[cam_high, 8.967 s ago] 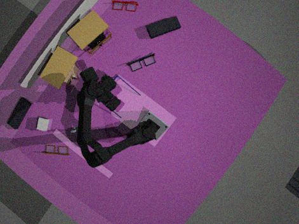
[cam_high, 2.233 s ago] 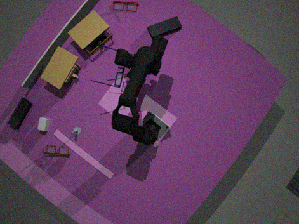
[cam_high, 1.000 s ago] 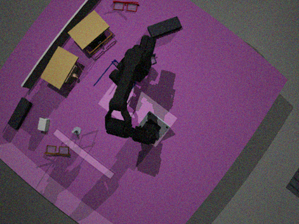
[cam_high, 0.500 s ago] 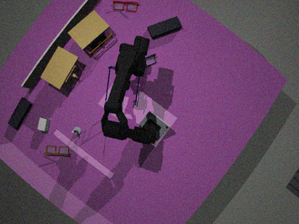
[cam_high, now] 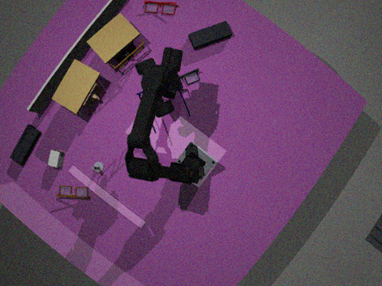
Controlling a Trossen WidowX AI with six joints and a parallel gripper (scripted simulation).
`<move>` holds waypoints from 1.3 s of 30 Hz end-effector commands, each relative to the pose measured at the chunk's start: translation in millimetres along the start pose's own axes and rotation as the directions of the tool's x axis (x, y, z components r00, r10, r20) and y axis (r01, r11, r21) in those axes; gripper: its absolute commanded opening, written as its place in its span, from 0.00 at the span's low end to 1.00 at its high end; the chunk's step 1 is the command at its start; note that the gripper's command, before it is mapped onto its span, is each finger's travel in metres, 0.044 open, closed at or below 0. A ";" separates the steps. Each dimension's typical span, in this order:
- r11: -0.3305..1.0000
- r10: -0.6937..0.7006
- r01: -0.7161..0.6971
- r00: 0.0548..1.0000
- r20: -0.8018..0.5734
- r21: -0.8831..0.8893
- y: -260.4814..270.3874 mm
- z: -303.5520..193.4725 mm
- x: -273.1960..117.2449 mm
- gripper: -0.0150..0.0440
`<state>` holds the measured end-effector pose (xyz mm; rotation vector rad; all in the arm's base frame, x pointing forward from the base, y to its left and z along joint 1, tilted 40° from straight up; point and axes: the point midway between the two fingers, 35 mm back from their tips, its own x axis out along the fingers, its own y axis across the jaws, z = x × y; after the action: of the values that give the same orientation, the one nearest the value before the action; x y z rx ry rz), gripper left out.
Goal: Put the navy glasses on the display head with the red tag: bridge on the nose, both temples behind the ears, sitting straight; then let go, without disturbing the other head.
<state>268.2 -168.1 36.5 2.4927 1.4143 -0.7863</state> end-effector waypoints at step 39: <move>-0.060 -0.137 0.160 0.976 0.167 -0.985 -17.2 -27.0 24.0 0.25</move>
<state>273.9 -134.3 48.5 1.1604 1.3970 0.2526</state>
